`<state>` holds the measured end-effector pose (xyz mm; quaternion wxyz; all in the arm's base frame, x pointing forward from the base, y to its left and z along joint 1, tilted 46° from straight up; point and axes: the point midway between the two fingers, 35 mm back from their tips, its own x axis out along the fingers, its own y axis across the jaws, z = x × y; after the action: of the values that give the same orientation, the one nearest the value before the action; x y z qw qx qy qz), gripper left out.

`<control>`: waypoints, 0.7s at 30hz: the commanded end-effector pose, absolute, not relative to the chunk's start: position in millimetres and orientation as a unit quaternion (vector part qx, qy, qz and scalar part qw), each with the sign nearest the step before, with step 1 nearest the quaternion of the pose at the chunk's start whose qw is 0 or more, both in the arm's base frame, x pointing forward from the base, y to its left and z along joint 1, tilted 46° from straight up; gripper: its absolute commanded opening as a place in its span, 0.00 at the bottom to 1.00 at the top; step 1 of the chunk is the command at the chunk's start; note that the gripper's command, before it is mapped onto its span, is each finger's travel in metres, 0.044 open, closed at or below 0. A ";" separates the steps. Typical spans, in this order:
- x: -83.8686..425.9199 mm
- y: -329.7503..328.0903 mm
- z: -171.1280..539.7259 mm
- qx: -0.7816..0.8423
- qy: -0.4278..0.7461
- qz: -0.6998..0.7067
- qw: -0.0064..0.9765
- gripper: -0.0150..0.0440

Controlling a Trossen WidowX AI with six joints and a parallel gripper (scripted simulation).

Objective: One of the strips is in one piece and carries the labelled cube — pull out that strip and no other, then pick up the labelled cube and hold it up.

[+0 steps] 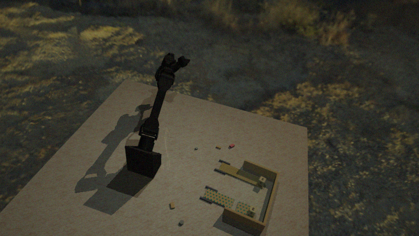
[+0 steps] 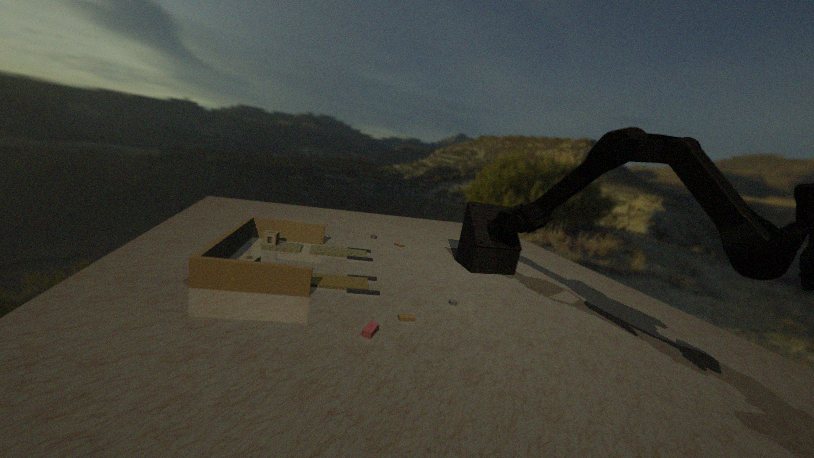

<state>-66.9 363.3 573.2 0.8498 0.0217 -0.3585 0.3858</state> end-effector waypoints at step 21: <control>150.9 413.5 476.2 -0.125 -0.360 0.358 0.853 0.93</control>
<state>114.5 418.5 493.0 0.8495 -0.1109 -0.3740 0.3551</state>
